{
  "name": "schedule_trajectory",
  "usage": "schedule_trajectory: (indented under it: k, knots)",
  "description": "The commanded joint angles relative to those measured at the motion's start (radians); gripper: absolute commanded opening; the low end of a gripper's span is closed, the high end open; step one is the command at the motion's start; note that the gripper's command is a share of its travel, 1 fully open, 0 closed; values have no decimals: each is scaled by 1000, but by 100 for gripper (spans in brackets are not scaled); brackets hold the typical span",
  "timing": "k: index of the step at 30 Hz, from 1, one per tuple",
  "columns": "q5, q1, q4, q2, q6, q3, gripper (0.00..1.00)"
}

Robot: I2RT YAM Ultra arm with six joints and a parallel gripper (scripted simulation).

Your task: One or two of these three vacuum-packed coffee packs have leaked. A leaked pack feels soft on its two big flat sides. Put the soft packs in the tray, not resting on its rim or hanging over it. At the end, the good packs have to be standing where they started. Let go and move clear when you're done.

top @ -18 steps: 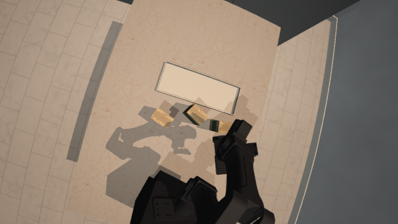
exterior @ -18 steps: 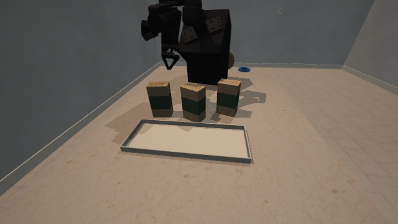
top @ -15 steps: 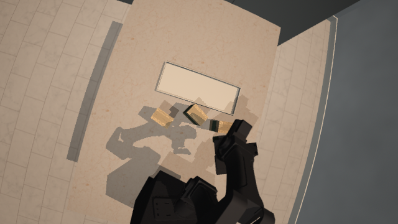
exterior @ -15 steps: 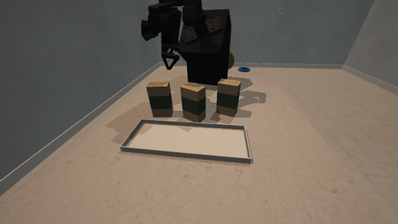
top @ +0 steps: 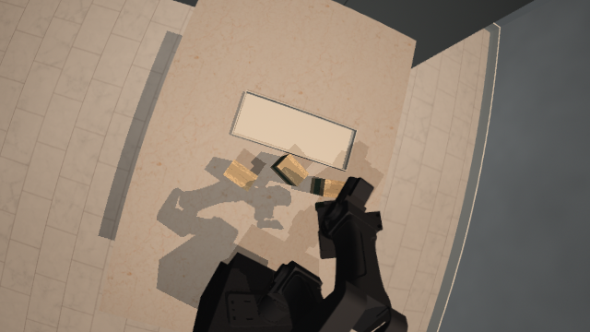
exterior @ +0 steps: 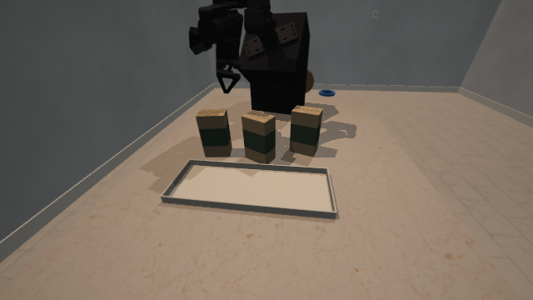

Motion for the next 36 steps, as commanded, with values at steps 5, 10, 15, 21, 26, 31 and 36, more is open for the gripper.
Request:
schedule_trajectory:
  k: [5,10,15,21,26,31,36]
  knots:
    - [-227,-107,9,99,14,188,100]
    - [-343,-158,15,174,17,259,100]
    - [-474,-216,8,238,19,345,100]
    - [-551,-250,11,277,16,387,100]
    - [-554,-251,8,259,16,388,100]
    - [-554,-251,8,259,16,388,100]
    - [-552,-251,8,259,16,388,100]
